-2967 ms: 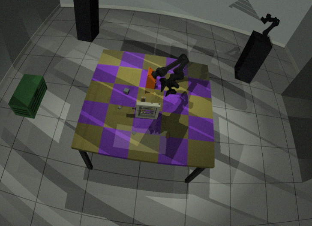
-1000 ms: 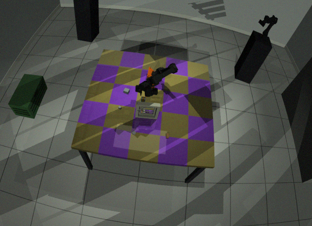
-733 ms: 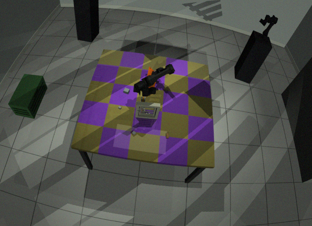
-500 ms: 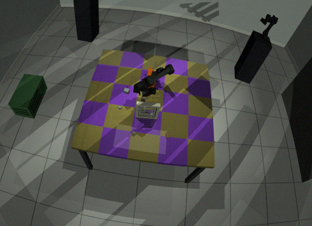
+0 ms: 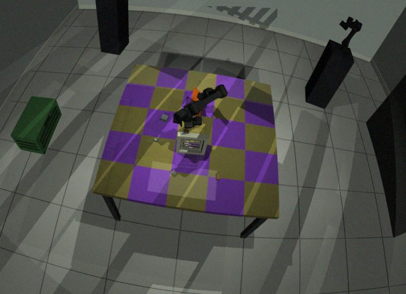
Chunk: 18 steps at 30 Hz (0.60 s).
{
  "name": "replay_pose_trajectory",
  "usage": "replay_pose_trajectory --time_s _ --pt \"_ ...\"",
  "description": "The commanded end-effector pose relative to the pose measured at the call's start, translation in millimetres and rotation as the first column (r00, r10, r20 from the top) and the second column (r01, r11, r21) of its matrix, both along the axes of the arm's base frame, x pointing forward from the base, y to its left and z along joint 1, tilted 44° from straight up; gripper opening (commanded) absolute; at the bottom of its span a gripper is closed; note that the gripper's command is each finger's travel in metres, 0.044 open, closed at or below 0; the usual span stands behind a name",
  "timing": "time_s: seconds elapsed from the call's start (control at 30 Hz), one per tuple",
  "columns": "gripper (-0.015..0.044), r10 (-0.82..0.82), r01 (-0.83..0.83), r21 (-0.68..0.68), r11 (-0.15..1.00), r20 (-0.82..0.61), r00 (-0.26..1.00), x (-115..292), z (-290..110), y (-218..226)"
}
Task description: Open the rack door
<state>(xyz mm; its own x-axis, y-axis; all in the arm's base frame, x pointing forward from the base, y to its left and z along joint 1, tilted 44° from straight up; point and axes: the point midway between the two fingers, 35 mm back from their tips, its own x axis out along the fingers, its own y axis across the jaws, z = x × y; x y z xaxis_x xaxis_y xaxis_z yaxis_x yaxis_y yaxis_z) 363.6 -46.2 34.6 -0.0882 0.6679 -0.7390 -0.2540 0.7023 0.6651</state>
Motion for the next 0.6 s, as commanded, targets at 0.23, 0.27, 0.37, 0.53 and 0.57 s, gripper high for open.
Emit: replay_pose_trajectory --time_s 0.23,0.27,0.37,0.53,0.57 --pt "0.0293 -0.001 0.001 0.008 1.0 -0.011 1.0 -4 -15 15" --pt "0.0293 -0.001 0.001 0.008 1.0 -0.011 1.0 -4 -16 16" --pt "0.0293 -0.001 0.001 0.009 1.0 -0.011 1.0 -5 -19 20" --pt "0.0293 -0.001 0.001 0.009 1.0 -0.011 1.0 -6 -25 25" --pt "0.0293 -0.001 0.001 0.01 1.0 -0.011 1.0 -7 -26 26"
